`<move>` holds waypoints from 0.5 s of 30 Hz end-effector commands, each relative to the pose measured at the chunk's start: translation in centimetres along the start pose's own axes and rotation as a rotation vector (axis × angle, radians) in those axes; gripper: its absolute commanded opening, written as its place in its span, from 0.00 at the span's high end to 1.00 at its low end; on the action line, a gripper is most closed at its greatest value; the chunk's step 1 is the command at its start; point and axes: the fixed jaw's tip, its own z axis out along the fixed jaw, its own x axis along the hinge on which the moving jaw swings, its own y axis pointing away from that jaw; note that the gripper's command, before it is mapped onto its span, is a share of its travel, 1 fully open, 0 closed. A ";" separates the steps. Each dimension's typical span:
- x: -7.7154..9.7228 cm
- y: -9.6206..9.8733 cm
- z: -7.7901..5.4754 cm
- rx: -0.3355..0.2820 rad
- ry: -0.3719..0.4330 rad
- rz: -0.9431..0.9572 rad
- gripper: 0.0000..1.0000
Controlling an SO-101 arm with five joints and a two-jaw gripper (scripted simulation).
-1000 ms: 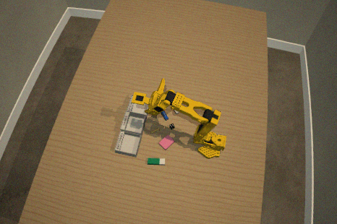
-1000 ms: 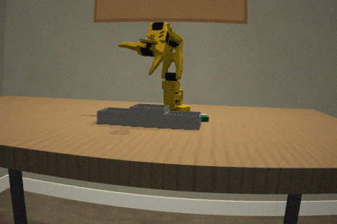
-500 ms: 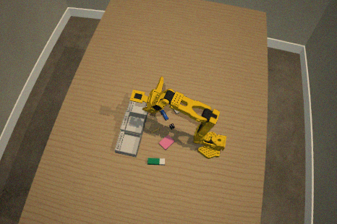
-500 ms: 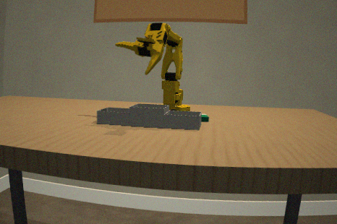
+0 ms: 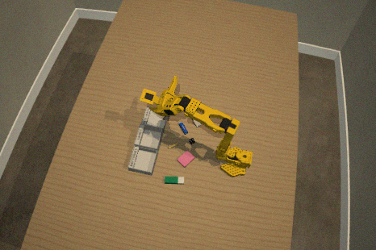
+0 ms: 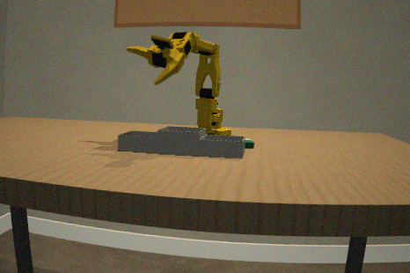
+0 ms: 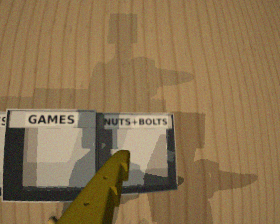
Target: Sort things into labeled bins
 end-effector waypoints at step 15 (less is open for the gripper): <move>-2.3 -1.7 -0.1 0.061 -0.115 -0.006 0.00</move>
